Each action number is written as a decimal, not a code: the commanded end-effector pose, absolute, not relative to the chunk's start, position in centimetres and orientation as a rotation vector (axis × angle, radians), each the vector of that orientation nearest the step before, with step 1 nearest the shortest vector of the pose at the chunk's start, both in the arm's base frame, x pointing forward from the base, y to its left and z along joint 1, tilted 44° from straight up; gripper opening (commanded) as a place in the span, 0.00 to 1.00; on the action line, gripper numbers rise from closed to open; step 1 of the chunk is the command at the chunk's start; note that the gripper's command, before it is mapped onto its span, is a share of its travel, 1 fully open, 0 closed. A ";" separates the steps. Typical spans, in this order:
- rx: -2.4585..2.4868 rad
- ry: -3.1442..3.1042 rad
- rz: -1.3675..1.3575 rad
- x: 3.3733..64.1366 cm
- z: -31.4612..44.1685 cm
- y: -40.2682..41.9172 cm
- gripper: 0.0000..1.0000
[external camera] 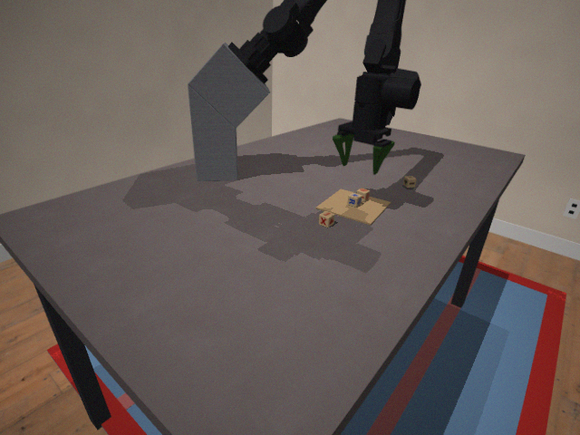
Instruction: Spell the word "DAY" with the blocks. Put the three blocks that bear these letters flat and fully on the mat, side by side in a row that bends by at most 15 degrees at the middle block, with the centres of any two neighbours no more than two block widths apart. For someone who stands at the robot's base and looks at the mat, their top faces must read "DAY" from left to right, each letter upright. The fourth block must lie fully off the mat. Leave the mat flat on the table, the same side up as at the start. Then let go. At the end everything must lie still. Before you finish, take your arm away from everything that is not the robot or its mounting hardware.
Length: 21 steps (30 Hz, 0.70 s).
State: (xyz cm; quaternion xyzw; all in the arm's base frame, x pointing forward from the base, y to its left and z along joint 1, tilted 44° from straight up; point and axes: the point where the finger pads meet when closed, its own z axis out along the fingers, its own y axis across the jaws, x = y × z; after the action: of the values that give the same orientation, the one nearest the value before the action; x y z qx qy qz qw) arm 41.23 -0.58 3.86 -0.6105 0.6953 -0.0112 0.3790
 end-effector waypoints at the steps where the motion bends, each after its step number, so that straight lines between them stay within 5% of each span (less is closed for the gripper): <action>1: -1.567 1.770 -0.032 41.1 3.8 -0.8 1.00; 21: -1.273 1.991 0.109 45.3 11.6 8.5 1.00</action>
State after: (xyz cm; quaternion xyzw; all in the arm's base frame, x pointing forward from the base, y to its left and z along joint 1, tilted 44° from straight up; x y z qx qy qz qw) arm 43.50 5.96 7.88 -0.5719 0.7334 0.0226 0.3668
